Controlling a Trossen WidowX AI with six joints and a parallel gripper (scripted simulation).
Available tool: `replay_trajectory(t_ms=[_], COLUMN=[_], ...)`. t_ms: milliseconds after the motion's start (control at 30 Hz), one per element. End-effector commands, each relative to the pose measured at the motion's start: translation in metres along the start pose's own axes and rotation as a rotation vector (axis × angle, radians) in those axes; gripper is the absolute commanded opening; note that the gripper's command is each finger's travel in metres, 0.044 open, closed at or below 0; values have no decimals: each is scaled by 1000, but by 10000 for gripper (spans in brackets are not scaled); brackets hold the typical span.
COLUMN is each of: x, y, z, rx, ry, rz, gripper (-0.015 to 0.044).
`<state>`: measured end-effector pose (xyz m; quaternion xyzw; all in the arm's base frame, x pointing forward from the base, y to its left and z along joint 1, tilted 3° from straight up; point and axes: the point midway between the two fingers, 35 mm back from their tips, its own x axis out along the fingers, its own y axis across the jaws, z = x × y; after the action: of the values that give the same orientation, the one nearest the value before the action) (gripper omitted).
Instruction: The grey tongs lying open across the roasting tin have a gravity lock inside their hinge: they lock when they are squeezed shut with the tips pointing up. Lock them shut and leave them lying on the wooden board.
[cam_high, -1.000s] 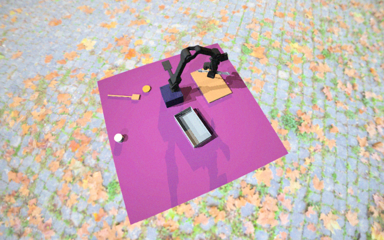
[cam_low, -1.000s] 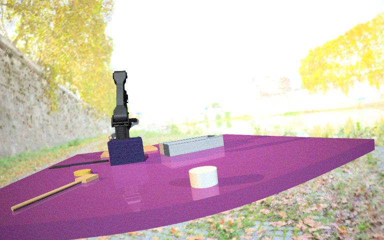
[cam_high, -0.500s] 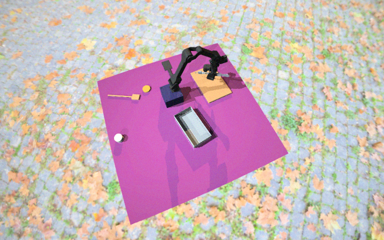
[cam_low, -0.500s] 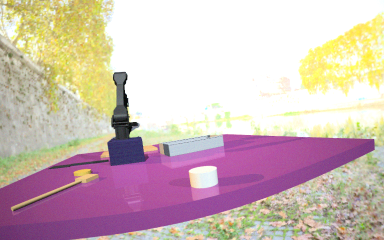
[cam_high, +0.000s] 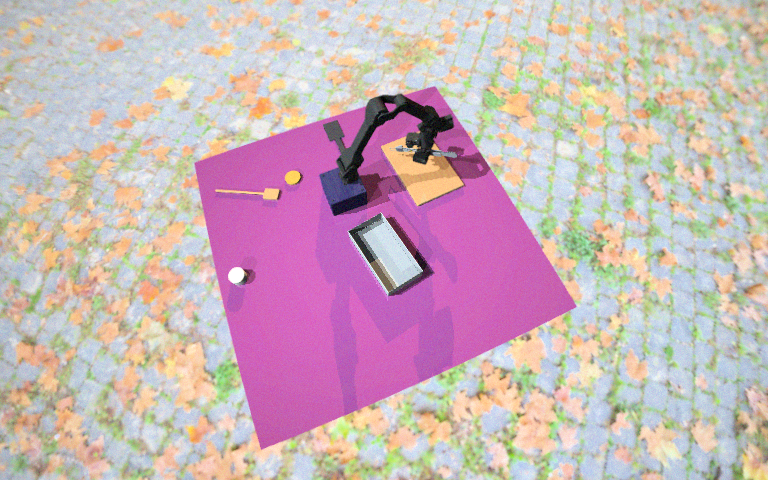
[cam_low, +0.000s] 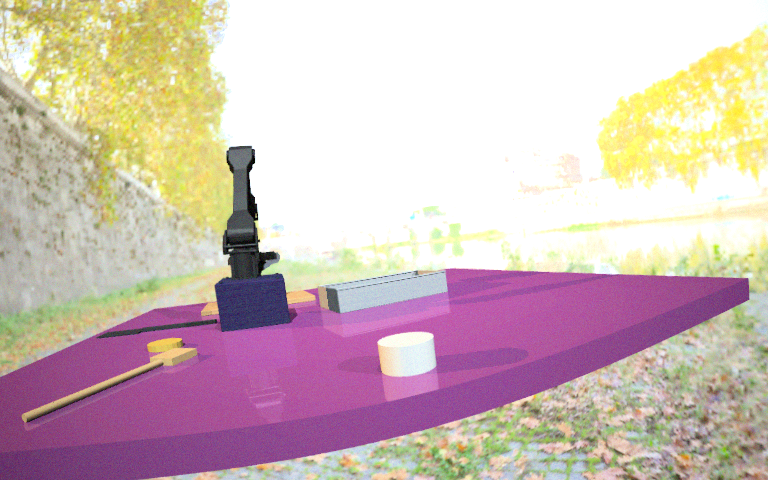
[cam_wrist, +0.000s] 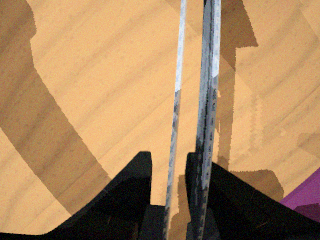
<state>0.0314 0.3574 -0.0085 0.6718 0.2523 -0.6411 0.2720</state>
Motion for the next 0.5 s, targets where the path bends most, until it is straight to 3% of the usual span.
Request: replay_trajectory(t_ms=[0, 467], x=[6, 24], y=[0, 2], z=[1, 4], rx=[-6, -6], ry=[-4, -4], rz=[-4, -3], gripper=[-150, -150])
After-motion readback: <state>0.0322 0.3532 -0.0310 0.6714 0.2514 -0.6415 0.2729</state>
